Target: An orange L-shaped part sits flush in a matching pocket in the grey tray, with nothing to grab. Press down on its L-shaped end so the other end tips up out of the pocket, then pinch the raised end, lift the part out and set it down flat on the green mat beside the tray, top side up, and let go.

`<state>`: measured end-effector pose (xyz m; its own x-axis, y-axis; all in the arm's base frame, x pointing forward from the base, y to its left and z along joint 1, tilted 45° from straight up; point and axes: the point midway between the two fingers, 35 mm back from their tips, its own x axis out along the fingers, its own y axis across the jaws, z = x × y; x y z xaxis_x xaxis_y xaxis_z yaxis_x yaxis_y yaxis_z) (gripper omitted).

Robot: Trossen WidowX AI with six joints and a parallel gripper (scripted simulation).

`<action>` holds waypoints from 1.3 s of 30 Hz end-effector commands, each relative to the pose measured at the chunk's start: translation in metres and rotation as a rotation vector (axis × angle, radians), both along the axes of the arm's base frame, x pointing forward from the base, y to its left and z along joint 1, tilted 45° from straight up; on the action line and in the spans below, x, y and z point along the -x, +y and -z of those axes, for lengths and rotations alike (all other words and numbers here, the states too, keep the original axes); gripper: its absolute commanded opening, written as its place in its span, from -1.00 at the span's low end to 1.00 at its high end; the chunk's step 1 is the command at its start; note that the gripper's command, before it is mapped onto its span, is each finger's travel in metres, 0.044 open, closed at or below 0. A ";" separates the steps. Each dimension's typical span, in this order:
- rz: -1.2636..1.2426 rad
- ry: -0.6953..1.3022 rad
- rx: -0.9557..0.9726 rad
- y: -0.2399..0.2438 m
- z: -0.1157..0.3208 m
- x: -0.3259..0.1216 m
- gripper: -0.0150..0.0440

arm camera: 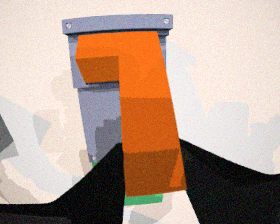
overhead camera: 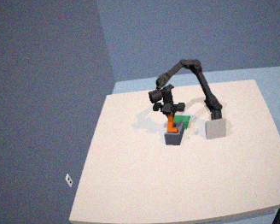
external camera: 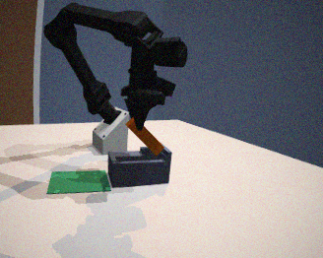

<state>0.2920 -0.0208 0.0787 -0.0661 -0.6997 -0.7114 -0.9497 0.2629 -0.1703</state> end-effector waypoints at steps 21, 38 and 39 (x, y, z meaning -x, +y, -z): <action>0.003 -0.001 -0.002 -0.014 -0.030 0.012 -0.49; 0.003 0.000 0.001 -0.062 -0.079 0.040 -0.49; 0.003 0.000 0.001 -0.065 -0.082 0.042 -0.49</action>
